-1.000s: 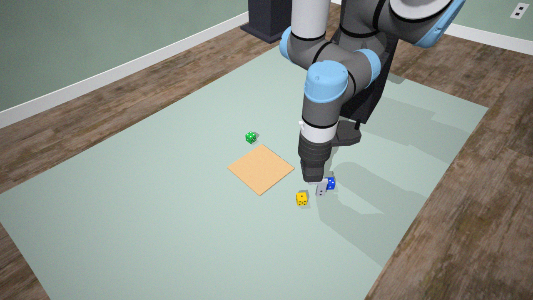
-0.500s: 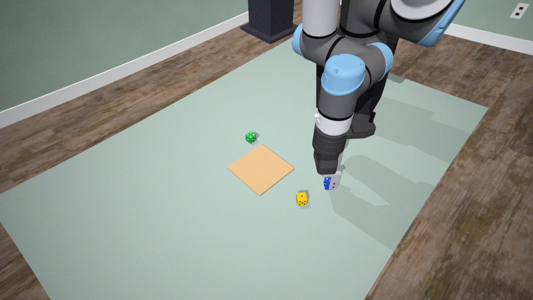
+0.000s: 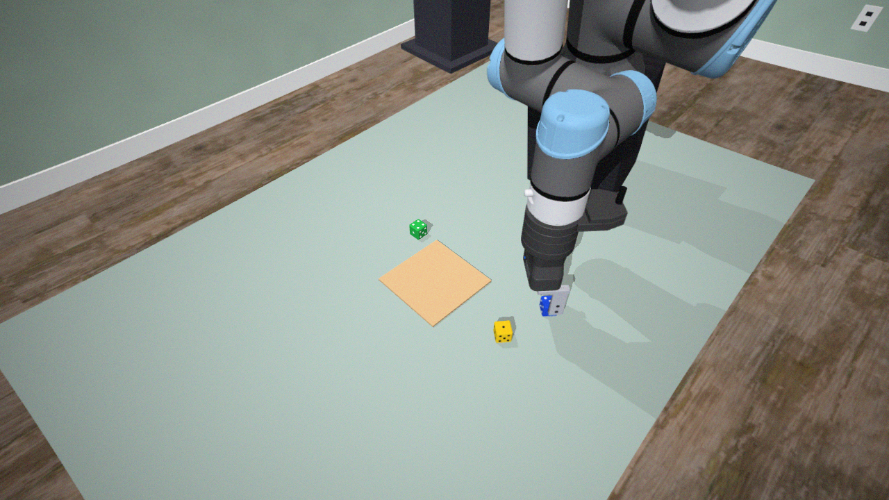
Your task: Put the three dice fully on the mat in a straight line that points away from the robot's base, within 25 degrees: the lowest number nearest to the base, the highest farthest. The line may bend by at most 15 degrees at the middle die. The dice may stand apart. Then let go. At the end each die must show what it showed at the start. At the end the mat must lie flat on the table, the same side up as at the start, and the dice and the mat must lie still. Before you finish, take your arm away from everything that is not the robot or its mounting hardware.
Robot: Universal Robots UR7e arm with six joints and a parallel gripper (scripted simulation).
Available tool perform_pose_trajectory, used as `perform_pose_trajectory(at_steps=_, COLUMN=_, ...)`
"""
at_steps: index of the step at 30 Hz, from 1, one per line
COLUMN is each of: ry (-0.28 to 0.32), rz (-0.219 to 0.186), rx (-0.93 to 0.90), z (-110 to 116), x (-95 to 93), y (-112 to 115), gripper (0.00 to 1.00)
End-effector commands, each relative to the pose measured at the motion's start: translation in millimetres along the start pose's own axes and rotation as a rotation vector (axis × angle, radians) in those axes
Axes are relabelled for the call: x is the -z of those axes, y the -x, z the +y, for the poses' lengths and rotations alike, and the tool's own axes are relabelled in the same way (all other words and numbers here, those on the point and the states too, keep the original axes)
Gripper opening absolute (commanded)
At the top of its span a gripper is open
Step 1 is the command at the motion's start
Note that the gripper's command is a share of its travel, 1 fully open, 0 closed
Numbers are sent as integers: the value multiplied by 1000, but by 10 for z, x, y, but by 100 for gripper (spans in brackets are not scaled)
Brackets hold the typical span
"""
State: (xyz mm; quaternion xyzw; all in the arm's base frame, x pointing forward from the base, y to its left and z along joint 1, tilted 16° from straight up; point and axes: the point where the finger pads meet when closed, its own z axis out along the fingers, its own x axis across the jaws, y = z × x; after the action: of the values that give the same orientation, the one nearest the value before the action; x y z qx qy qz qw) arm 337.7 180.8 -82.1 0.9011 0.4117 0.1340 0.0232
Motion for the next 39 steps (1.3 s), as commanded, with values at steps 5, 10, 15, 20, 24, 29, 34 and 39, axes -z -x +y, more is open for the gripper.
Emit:
perform_pose_trajectory(at_steps=5, ry=1, rz=1, rx=0, z=2, x=2, y=-3, gripper=100)
perform_pose_trajectory(at_steps=10, ry=1, rz=1, rx=0, z=2, x=2, y=-3, gripper=100)
perform_pose_trajectory(at_steps=15, ry=1, rz=1, rx=0, z=2, x=2, y=-3, gripper=100)
perform_pose_trajectory(at_steps=20, ry=1, rz=1, rx=0, z=2, x=2, y=-3, gripper=100)
perform_pose_trajectory(at_steps=24, ry=1, rz=1, rx=0, z=2, x=8, y=-3, gripper=100)
perform_pose_trajectory(at_steps=29, ry=1, rz=1, rx=0, z=2, x=21, y=-3, gripper=100)
perform_pose_trajectory(at_steps=34, ry=1, rz=1, rx=0, z=2, x=64, y=-3, gripper=100)
perform_pose_trajectory(at_steps=39, ry=1, rz=1, rx=0, z=2, x=137, y=-2, gripper=100)
